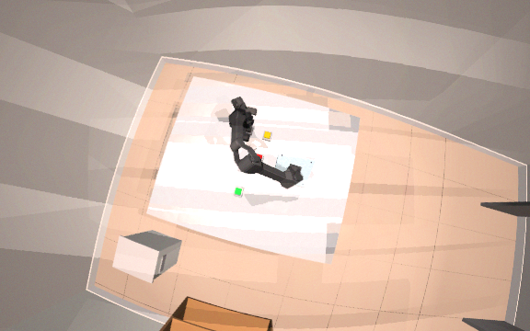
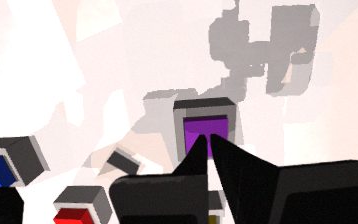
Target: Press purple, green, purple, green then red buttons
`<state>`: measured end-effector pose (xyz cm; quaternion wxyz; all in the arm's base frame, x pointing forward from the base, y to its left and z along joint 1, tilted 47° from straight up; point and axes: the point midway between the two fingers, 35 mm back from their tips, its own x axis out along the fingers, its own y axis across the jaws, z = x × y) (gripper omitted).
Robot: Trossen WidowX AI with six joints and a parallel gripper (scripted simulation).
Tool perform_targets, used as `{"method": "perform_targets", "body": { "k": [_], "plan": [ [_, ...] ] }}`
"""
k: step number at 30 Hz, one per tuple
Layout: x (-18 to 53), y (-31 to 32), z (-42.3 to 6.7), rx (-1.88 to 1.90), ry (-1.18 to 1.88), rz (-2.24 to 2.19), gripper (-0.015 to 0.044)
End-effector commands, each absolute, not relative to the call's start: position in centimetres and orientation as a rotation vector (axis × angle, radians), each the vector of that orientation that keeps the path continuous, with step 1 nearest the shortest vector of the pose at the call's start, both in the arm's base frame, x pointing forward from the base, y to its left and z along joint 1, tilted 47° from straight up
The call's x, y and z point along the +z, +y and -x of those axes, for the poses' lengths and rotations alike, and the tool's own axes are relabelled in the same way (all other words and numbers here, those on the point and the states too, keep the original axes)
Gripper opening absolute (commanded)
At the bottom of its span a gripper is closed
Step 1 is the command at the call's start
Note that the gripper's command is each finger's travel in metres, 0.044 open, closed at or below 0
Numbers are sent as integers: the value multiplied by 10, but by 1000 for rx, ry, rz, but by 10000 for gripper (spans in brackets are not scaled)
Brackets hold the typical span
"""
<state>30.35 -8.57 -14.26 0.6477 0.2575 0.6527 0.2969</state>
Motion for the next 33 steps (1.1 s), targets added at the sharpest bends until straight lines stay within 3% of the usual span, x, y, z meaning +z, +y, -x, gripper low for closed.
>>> {"method": "perform_targets", "body": {
  "k": [1,18,27,33],
  "plan": [
    [-136,-93,-304,674,1484,-587,20],
    [-77,-153,-306,671,1487,-587,20],
    [-14,-107,-319,661,1529,-508,20],
    [58,-43,-323,638,1512,-526,20]
  ]
}}
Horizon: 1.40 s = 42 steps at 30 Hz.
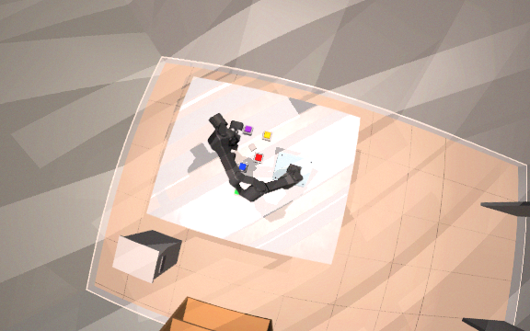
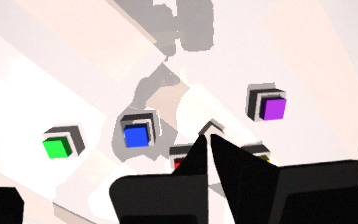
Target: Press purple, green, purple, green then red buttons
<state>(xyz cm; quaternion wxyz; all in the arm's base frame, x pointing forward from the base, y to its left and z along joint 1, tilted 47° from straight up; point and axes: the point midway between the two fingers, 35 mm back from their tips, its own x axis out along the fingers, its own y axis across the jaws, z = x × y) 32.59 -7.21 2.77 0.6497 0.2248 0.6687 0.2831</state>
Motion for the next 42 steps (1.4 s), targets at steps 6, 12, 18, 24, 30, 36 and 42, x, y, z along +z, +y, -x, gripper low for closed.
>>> {"method": "perform_targets", "body": {
  "k": [6,12,18,24,30,36,42],
  "plan": [
    [123,24,-300,646,1495,-560,20],
    [168,76,-260,677,1487,-600,20],
    [172,85,-253,682,1487,-606,20],
    [133,128,-251,685,1485,-608,20],
    [130,131,-251,685,1485,-608,20],
    [123,139,-251,685,1485,-608,20],
    [117,146,-251,686,1485,-608,20]
  ]
}}
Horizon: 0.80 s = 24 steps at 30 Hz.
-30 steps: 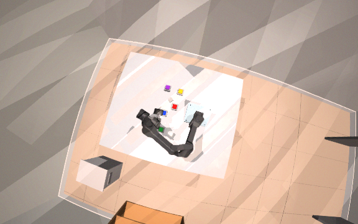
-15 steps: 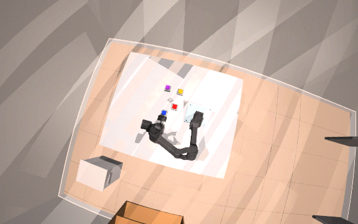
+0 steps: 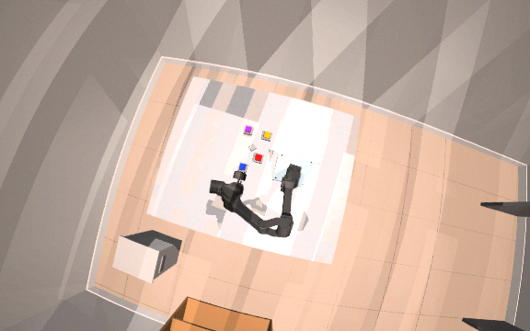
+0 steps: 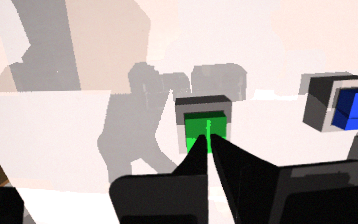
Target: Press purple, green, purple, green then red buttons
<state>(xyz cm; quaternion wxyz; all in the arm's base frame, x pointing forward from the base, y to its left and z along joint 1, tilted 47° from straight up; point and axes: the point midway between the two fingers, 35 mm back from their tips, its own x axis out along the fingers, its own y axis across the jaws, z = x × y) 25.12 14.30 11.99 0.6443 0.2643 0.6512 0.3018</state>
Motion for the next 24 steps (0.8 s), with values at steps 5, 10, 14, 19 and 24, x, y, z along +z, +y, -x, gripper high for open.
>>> {"method": "perform_targets", "body": {
  "k": [5,10,14,19,24],
  "plan": [
    [111,152,-250,687,1484,-609,20],
    [111,153,-250,687,1484,-609,20],
    [111,153,-250,687,1484,-609,20],
    [111,153,-250,687,1484,-609,20],
    [111,153,-250,687,1484,-609,20]
  ]
}}
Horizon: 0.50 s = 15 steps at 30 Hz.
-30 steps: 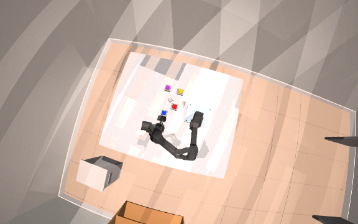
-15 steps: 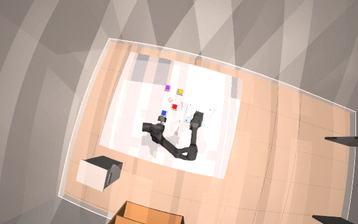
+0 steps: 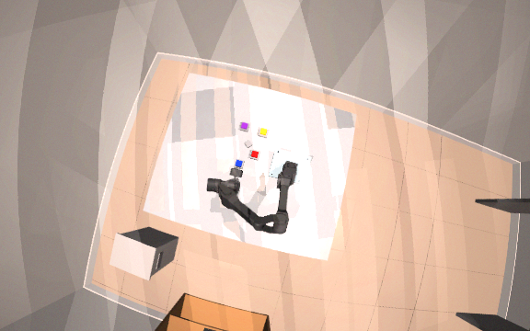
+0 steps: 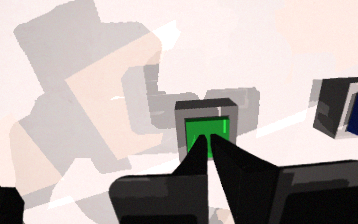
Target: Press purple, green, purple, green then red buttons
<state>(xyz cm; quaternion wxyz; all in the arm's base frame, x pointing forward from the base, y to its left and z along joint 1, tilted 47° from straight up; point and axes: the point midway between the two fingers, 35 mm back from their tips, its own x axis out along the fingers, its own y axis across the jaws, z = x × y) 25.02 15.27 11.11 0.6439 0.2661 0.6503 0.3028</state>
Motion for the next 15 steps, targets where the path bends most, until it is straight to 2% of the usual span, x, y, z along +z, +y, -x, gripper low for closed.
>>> {"method": "perform_targets", "body": {
  "k": [1,15],
  "plan": [
    [113,151,-250,689,1481,-606,20],
    [174,83,-253,683,1487,-607,20]
  ]
}}
